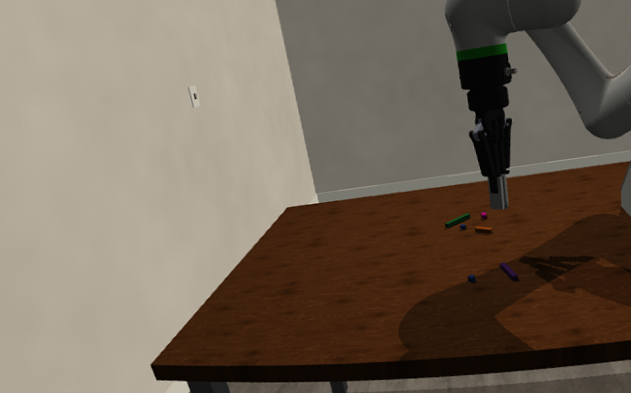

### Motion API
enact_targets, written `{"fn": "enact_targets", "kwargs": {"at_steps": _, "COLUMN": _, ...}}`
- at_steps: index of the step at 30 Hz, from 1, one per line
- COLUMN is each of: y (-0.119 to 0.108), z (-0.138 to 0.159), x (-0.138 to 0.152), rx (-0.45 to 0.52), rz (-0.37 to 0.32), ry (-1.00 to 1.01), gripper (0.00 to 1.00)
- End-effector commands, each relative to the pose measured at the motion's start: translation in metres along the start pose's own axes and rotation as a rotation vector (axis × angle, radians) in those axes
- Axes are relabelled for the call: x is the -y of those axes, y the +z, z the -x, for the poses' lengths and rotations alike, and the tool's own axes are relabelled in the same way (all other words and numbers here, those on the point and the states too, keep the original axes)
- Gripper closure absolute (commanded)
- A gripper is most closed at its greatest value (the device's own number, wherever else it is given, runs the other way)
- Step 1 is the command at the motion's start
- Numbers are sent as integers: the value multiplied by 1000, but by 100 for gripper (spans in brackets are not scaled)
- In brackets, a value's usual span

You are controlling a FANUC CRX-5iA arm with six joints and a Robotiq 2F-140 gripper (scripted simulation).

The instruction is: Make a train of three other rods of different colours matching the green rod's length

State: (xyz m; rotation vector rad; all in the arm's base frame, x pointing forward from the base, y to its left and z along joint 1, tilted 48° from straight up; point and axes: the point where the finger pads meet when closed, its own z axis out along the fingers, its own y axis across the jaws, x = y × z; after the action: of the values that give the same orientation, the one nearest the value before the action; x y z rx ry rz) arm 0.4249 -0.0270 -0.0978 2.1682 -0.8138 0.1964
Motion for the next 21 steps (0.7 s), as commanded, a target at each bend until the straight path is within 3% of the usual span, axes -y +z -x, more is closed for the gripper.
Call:
{"fn": "enact_targets", "kwargs": {"at_steps": 1, "y": -2, "z": -23, "x": -4, "rx": 3, "rz": -5, "ry": -167, "gripper": 97}}
{"fn": "enact_targets", "kwargs": {"at_steps": 21, "y": -3, "z": -110, "x": -37, "rx": 1, "rz": -8, "ry": -760, "gripper": 97}}
